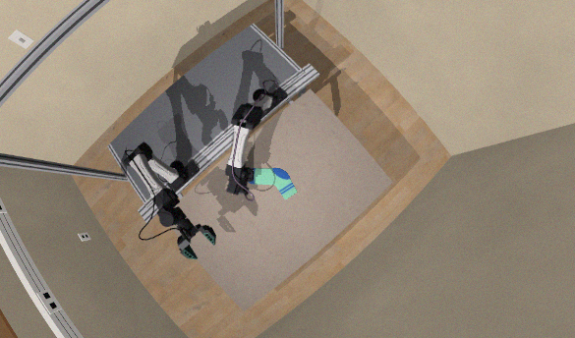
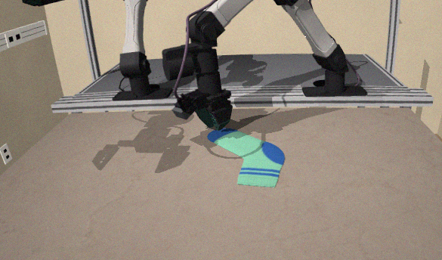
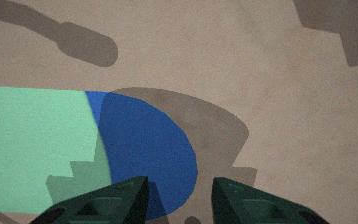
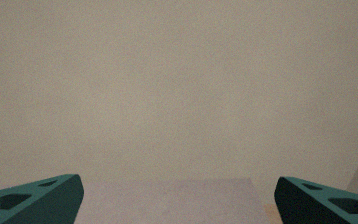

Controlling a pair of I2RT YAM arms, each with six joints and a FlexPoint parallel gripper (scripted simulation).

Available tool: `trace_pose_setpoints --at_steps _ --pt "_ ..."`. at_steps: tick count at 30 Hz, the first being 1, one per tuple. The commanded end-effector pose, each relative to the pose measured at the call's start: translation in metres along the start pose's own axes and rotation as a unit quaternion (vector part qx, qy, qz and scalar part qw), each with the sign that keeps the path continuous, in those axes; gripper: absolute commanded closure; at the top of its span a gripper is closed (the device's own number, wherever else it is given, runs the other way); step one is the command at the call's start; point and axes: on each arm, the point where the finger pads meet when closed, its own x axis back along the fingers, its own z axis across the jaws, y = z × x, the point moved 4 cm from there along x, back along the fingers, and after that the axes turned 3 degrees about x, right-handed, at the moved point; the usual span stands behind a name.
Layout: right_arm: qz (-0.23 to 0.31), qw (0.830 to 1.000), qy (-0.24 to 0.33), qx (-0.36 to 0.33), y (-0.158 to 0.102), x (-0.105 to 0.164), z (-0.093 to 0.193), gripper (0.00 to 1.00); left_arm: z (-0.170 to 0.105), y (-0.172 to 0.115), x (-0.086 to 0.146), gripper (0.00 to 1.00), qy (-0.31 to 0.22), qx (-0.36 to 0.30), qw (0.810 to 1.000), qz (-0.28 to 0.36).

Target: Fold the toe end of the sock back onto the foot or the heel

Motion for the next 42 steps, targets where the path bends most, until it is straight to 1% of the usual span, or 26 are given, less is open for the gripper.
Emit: trace_pose_setpoints --at_steps 1,4,5,7,16,17,18,20,21,22,25,26,32,33,34,35,37,38,39,40,41,42 --pt "-0.008 1.0 0.002 0.001 0.005 0.002 0.001 0.0 0.0 0.001 -0.019 0.66 0.01 0.003 1.0 0.012" --pt "-0.008 1.0 0.002 0.001 0.005 0.002 0.001 0.0 0.0 0.0 -0.02 0.66 0.008 0.003 1.0 0.007" --pt "-0.008 1.0 0.002 0.001 0.005 0.002 0.001 0.0 -0.002 -0.002 -0.026 0.66 0.01 0.001 1.0 0.013" --pt "-0.008 1.0 0.002 0.001 0.005 0.002 0.001 0.0 0.002 -0.001 -0.028 0.66 0.01 0.006 1.0 0.014" --pt "-0.008 1.0 0.002 0.001 0.005 0.002 0.001 0.0 0.002 -0.004 -0.033 0.66 0.012 0.004 1.0 0.02" --pt "-0.008 1.0 0.002 0.001 0.005 0.002 0.001 0.0 -0.001 -0.004 -0.037 0.66 0.002 0.002 1.0 0.02" --pt "-0.008 1.0 0.002 0.001 0.005 0.002 0.001 0.0 0.002 -0.004 -0.035 0.67 0.012 0.003 1.0 0.02" --pt "-0.008 1.0 0.002 0.001 0.005 0.002 0.001 0.0 0.002 -0.004 -0.035 0.67 0.012 0.003 1.0 0.02" --pt "-0.008 1.0 0.002 0.001 0.005 0.002 0.001 0.0 0.003 0.001 -0.03 0.68 0.014 0.004 1.0 0.011" --pt "-0.008 1.0 0.002 0.001 0.005 0.002 0.001 0.0 0.005 -0.001 -0.034 0.68 0.015 0.008 1.0 0.016" --pt "-0.008 1.0 0.002 0.001 0.005 0.002 0.001 0.0 0.003 0.004 -0.03 0.7 0.018 0.008 1.0 0.008" --pt "-0.008 1.0 0.002 0.001 0.005 0.002 0.001 0.0 0.005 -0.001 -0.034 0.71 0.017 0.006 1.0 0.017" --pt "-0.008 1.0 0.002 0.001 0.005 0.002 0.001 0.0 0.003 -0.002 -0.035 0.75 0.012 0.006 1.0 0.019" --pt "-0.008 1.0 0.002 0.001 0.005 0.002 0.001 0.0 0.002 -0.004 -0.032 0.76 0.048 0.0 0.999 0.024" --pt "-0.008 1.0 0.002 0.001 0.005 0.002 0.001 0.0 0.002 0.0 -0.031 0.76 0.02 0.005 1.0 0.017" --pt "-0.008 1.0 0.002 0.001 0.005 0.002 0.001 0.0 0.007 0.0 -0.034 0.77 0.023 0.01 1.0 0.016" --pt "-0.008 1.0 0.002 0.001 0.005 0.002 0.001 0.0 0.007 0.0 -0.034 0.77 0.023 0.01 1.0 0.016" --pt "-0.008 1.0 0.002 0.001 0.005 0.002 0.001 0.0 0.001 -0.001 -0.033 0.78 0.015 0.002 1.0 0.017" --pt "-0.008 1.0 0.002 0.001 0.005 0.002 0.001 0.0 0.004 -0.003 -0.034 0.78 0.057 0.0 0.998 0.022" --pt "-0.008 1.0 0.002 0.001 0.005 0.002 0.001 0.0 0.003 -0.002 -0.032 0.79 0.05 0.001 0.999 0.02" --pt "-0.008 1.0 0.002 0.001 0.005 0.002 0.001 0.0 0.005 -0.004 -0.035 0.79 0.047 0.004 0.999 0.022" --pt "-0.008 1.0 0.002 0.001 0.005 0.002 0.001 0.0 0.002 -0.005 -0.035 0.8 0.052 0.0 0.998 0.025"
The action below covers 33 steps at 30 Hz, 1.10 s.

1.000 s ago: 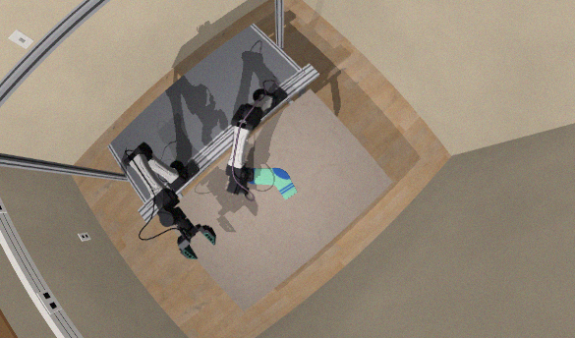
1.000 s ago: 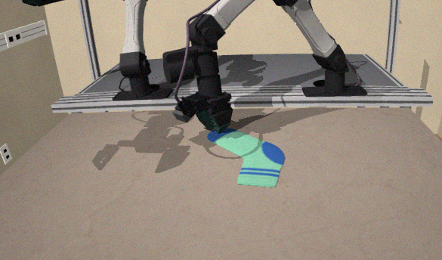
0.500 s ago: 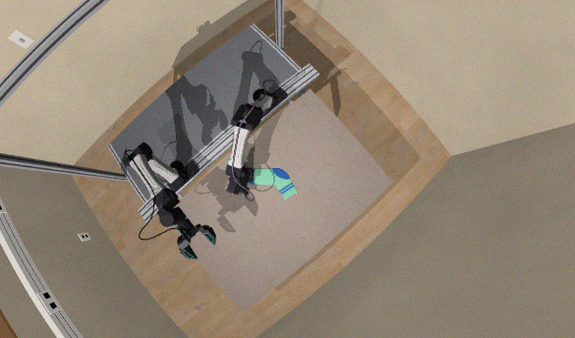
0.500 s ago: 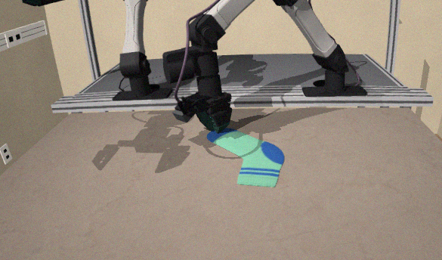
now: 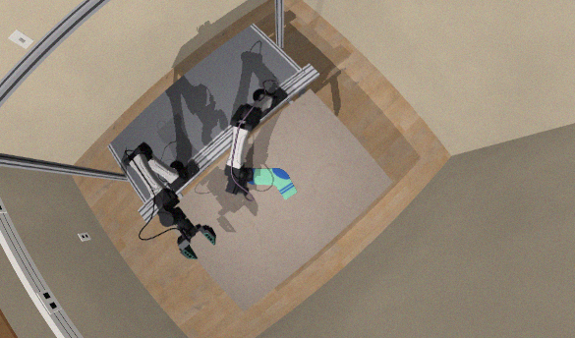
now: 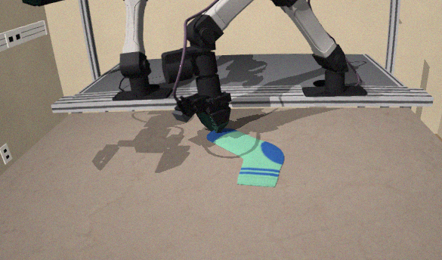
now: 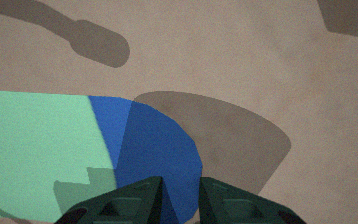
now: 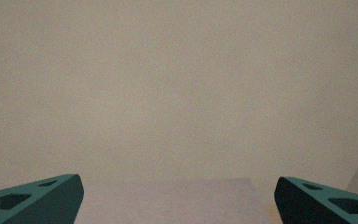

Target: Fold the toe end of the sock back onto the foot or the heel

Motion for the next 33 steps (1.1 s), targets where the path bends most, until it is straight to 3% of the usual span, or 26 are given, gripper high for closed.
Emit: trace_pose_setpoints --at_steps 1,2,3,6,9,25,33 --pt "-0.008 1.0 0.002 0.001 0.005 0.002 0.001 0.0 0.005 -0.002 -0.026 0.81 0.028 0.009 0.999 0.029" --pt "-0.008 1.0 0.002 0.001 0.005 0.002 0.001 0.0 0.006 -0.005 -0.03 0.81 0.017 0.01 0.999 0.032" --pt "-0.008 1.0 0.002 0.001 0.005 0.002 0.001 0.0 0.017 -0.011 -0.036 0.82 0.051 0.012 0.998 0.045" --pt "-0.008 1.0 0.002 0.001 0.005 0.002 0.001 0.0 0.005 -0.007 -0.029 0.84 0.054 0.003 0.998 0.033" --pt "-0.008 1.0 0.002 0.001 0.005 0.002 0.001 0.0 0.012 -0.008 -0.032 0.86 0.068 0.01 0.997 0.038" --pt "-0.008 1.0 0.002 0.001 0.005 0.002 0.001 0.0 0.017 -0.009 -0.043 0.95 0.056 0.004 0.997 0.044" --pt "-0.008 1.0 0.002 0.001 0.005 0.002 0.001 0.0 0.017 -0.013 -0.044 0.95 0.048 0.006 0.997 0.056"
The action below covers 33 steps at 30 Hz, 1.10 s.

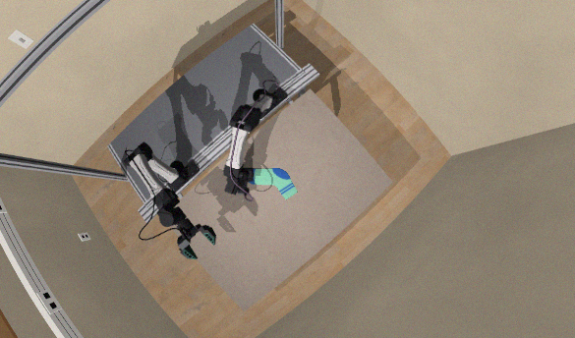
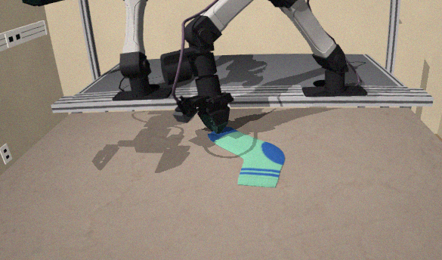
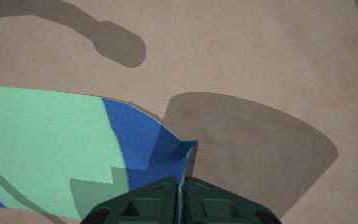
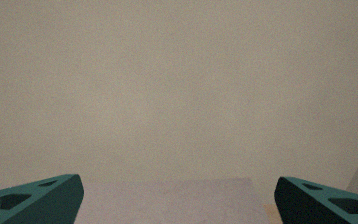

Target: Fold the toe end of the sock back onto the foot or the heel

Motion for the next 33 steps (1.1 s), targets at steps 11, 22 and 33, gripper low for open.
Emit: trace_pose_setpoints --at_steps 11,22,33 --pt "-0.008 1.0 0.002 0.001 0.005 0.002 0.001 0.0 0.012 -0.014 -0.028 0.95 0.018 0.0 0.998 0.059" --pt "-0.008 1.0 0.002 0.001 0.005 0.002 0.001 0.0 0.006 -0.002 -0.007 0.95 0.013 0.007 0.999 0.043" --pt "-0.008 1.0 0.002 0.001 0.005 0.002 0.001 0.0 0.002 0.0 -0.005 0.95 0.012 0.005 0.999 0.04"
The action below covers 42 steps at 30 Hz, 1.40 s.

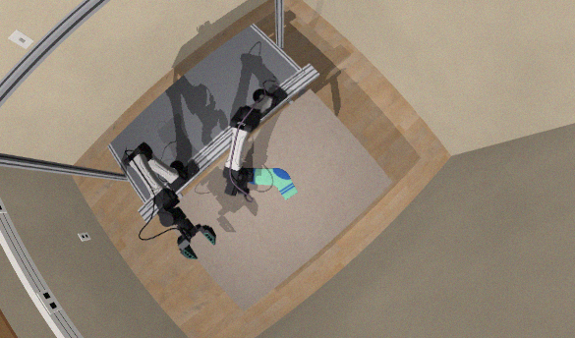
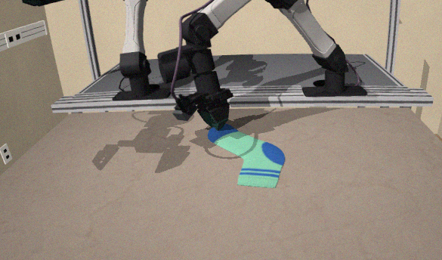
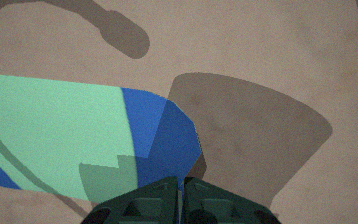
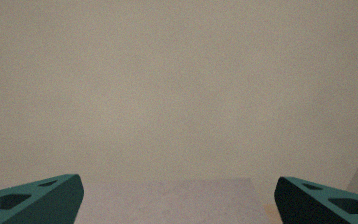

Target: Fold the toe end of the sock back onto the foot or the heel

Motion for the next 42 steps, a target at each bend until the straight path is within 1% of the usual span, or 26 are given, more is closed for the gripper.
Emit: trace_pose_setpoints --at_steps 1,2,8,10,11,12,14,15,16,19,21,22,24,27,29,31,32,33,36,38,39,40,42 --pt "-0.008 1.0 0.002 0.001 0.005 0.002 0.001 0.0 -0.001 0.0 -0.014 0.95 0.006 0.003 1.0 0.019" --pt "-0.008 1.0 0.002 0.001 0.005 0.002 0.001 0.0 0.011 0.004 0.019 0.95 -0.019 0.001 0.999 -0.026" --pt "-0.008 1.0 0.002 0.001 0.005 0.002 0.001 0.0 0.028 0.005 0.028 0.95 -0.031 0.002 0.999 -0.038" --pt "-0.008 1.0 0.002 0.001 0.005 0.002 0.001 0.0 0.033 0.004 0.03 0.95 -0.034 0.001 0.999 -0.04" --pt "-0.008 1.0 0.002 0.001 0.005 0.002 0.001 0.0 0.03 0.003 0.015 0.95 -0.024 0.007 0.999 -0.022" --pt "-0.008 1.0 0.002 0.001 0.005 0.002 0.001 0.0 0.027 0.001 0.006 0.95 -0.019 0.002 1.0 -0.01" --pt "-0.008 1.0 0.002 0.001 0.005 0.002 0.001 0.0 0.027 0.001 0.006 0.95 -0.019 0.002 1.0 -0.01" --pt "-0.008 1.0 0.002 0.001 0.005 0.002 0.001 0.0 0.02 -0.001 0.005 0.95 -0.018 0.005 1.0 -0.007" --pt "-0.008 1.0 0.002 0.001 0.005 0.002 0.001 0.0 0.017 -0.004 -0.006 0.95 -0.015 0.002 1.0 0.005" --pt "-0.008 1.0 0.002 0.001 0.005 0.002 0.001 0.0 0.018 -0.002 -0.004 0.95 -0.017 0.004 1.0 0.001" --pt "-0.008 1.0 0.002 0.001 0.005 0.002 0.001 0.0 0.025 0.0 -0.004 0.95 -0.01 0.003 1.0 0.004" --pt "-0.008 1.0 0.002 0.001 0.005 0.002 0.001 0.0 0.034 -0.001 0.036 0.95 -0.046 -0.002 0.999 -0.027" --pt "-0.008 1.0 0.002 0.001 0.005 0.002 0.001 0.0 0.038 0.004 0.044 0.95 -0.058 -0.002 0.998 -0.035" --pt "-0.008 1.0 0.002 0.001 0.005 0.002 0.001 0.0 0.047 0.004 0.049 0.95 -0.072 -0.002 0.997 -0.033" --pt "-0.008 1.0 0.002 0.001 0.005 0.002 0.001 0.0 0.043 0.004 0.024 0.95 -0.051 0.006 0.999 -0.012" --pt "-0.008 1.0 0.002 0.001 0.005 0.002 0.001 0.0 0.043 0.004 0.024 0.95 -0.051 0.006 0.999 -0.012" --pt "-0.008 1.0 0.002 0.001 0.005 0.002 0.001 0.0 0.035 -0.002 0.022 0.95 -0.052 0.007 0.999 -0.007" --pt "-0.008 1.0 0.002 0.001 0.005 0.002 0.001 0.0 0.032 -0.002 0.017 0.95 -0.051 0.005 0.999 -0.005" --pt "-0.008 1.0 0.002 0.001 0.005 0.002 0.001 0.0 0.034 -0.005 0.017 0.95 -0.048 0.005 0.999 0.005" --pt "-0.008 1.0 0.002 0.001 0.005 0.002 0.001 0.0 0.04 -0.001 0.016 0.95 -0.046 0.002 0.999 -0.002" --pt "-0.008 1.0 0.002 0.001 0.005 0.002 0.001 0.0 0.047 0.001 0.044 0.95 -0.084 -0.004 0.996 -0.035" --pt "-0.008 1.0 0.002 0.001 0.005 0.002 0.001 0.0 0.05 -0.002 0.043 0.95 -0.088 -0.006 0.996 -0.023" --pt "-0.008 1.0 0.002 0.001 0.005 0.002 0.001 0.0 0.058 -0.001 0.046 0.95 -0.101 -0.005 0.995 -0.025"
